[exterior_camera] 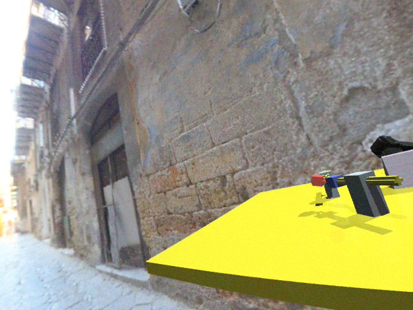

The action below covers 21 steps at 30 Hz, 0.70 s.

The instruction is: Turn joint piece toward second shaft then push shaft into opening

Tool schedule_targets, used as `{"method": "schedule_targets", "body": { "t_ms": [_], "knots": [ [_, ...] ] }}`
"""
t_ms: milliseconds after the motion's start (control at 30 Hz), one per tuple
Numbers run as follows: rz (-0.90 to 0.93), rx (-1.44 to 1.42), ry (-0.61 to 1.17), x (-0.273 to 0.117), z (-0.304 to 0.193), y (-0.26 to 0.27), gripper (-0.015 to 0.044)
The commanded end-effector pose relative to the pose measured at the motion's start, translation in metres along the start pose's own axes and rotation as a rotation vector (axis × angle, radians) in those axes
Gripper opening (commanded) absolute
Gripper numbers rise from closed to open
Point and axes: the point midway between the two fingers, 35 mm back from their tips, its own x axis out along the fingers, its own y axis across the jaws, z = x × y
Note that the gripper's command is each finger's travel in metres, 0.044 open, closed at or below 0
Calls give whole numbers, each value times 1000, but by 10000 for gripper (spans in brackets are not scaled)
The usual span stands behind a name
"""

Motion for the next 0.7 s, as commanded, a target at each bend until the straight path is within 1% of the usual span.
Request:
{"method": "schedule_targets", "body": {
  "t_ms": [0,33,367,667],
  "knots": [
    [-2,-2,-3,1,0,-1,426],
    [-9,-6,-11,2,-1,-3,440],
    [-93,-81,-219,28,-8,-29,440],
    [-79,-118,-455,35,-16,-30,440]
  ]
}}
